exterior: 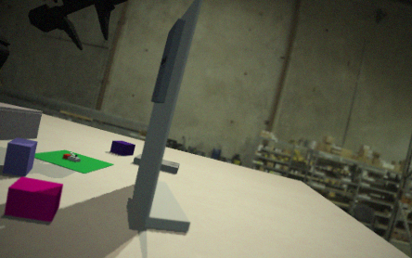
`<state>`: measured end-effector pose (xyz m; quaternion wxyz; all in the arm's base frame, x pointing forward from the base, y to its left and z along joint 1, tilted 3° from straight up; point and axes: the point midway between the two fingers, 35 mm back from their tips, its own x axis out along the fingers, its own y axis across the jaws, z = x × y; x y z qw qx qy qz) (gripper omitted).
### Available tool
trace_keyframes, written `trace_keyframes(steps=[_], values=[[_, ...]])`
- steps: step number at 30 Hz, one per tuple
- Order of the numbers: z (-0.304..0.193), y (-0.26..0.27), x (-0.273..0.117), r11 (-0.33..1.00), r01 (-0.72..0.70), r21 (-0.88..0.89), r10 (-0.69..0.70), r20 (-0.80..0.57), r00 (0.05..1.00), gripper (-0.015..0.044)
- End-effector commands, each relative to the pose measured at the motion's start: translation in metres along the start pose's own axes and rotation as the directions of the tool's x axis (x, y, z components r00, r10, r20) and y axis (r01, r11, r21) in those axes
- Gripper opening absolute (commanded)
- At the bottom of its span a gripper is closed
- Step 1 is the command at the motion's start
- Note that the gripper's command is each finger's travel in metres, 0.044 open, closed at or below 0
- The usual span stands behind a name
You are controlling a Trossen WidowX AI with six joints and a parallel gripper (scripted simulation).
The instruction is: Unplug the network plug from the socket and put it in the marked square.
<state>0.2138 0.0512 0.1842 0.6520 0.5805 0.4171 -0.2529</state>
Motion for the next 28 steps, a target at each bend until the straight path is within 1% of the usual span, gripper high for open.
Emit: trace_keyframes(steps=[1,5,28], values=[[-0.0007,0.0011,-0.0014,1.000,-0.002,-0.004,0.002,-0.004,1.000,0.0340],[-0.0007,0.0011,-0.0014,1.000,-0.002,-0.004,0.002,-0.004,1.000,0.0440],[-0.0007,0.0011,-0.0014,1.000,-0.002,-0.004,0.002,-0.004,1.000,0.0440]])
